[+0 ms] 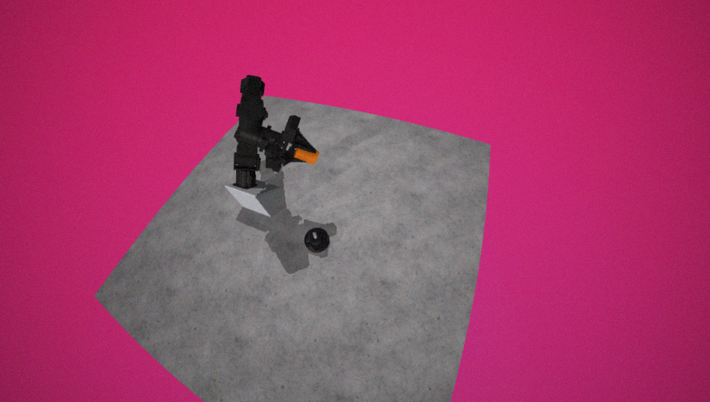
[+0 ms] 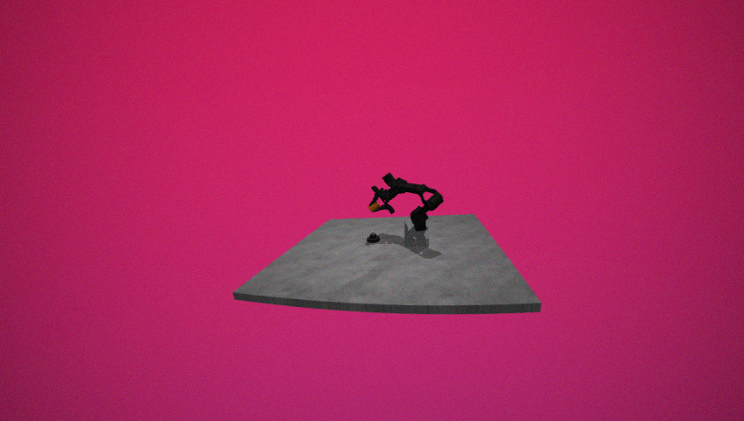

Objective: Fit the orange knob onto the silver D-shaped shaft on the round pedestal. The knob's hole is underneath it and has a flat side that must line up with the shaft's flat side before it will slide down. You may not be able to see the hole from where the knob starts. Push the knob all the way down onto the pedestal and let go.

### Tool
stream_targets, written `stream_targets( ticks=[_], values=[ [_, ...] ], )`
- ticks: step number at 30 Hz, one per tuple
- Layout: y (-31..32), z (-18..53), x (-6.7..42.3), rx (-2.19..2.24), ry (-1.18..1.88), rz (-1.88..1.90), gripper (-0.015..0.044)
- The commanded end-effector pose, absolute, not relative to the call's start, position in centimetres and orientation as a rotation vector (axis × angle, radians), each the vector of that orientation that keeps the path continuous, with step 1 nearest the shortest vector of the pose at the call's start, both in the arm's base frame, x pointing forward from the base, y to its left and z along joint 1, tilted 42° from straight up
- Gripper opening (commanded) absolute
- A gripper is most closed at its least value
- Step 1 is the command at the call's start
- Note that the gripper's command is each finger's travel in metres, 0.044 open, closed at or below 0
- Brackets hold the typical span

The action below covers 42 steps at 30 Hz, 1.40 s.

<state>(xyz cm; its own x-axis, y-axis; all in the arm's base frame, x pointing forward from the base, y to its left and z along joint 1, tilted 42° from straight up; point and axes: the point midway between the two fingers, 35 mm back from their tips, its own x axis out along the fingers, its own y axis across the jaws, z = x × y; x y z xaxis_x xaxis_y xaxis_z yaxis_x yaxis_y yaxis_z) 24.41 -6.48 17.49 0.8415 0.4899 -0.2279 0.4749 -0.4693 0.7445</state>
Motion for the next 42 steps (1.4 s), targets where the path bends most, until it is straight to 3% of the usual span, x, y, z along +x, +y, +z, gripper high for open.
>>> stream_targets(
  ticks=[1,42],
  values=[
    [-6.36,17.62,24.30,2.146,0.662,0.049,0.0000],
    [-5.85,17.00,24.50,2.134,0.704,0.025,0.0000]
  ],
)
